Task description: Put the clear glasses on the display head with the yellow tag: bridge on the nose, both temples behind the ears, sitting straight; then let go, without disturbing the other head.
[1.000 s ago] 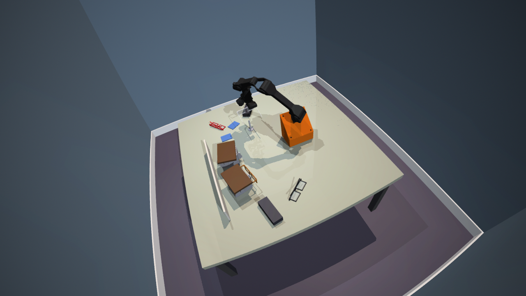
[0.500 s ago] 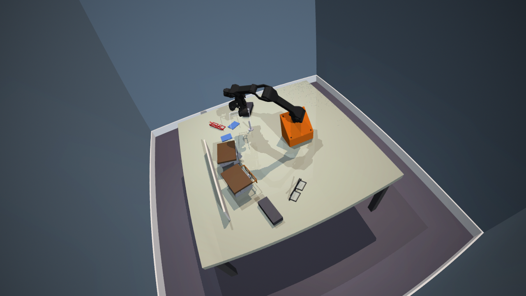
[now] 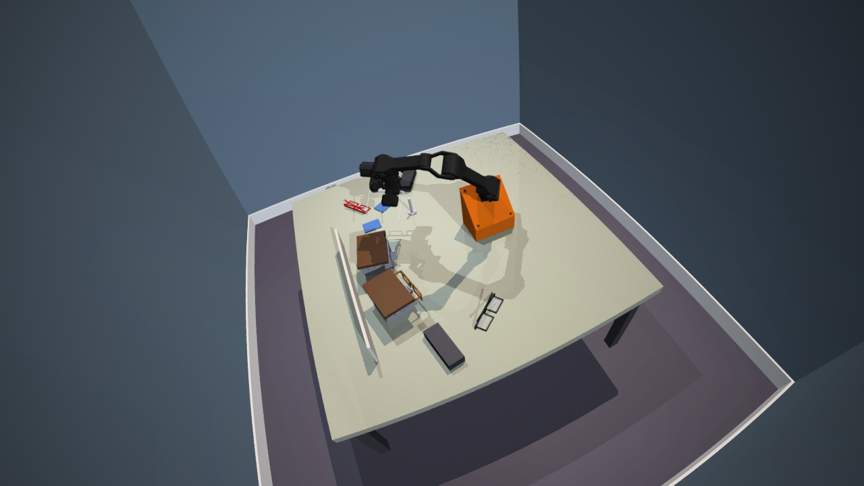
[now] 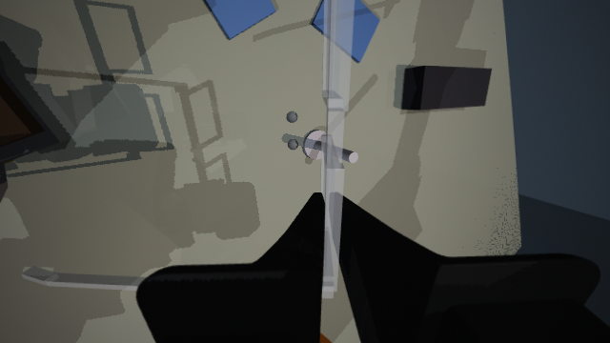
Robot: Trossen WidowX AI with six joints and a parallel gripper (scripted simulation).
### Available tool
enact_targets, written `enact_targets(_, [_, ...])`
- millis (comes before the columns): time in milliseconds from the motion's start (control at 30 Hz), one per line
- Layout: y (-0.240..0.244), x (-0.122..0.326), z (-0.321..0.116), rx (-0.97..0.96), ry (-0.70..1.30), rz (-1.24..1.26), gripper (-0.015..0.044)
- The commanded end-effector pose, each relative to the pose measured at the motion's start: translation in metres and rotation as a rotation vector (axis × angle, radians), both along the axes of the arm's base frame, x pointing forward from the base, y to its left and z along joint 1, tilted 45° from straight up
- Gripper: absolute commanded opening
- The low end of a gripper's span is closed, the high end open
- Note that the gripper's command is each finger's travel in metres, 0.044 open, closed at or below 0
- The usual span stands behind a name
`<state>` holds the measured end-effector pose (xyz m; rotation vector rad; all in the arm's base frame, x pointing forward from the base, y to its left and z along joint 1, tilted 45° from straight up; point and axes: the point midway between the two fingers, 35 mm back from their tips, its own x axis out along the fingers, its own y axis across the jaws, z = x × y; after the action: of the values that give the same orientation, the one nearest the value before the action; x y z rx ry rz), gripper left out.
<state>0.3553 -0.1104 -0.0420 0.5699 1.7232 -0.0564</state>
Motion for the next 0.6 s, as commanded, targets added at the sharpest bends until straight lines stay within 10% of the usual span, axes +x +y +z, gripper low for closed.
enact_targets(0, [0.014,0.004,0.018,-0.044,0.012,-0.072,0.0])
enact_targets(567, [0.092,0.012,0.096,-0.176,-0.003,-0.409,0.0])
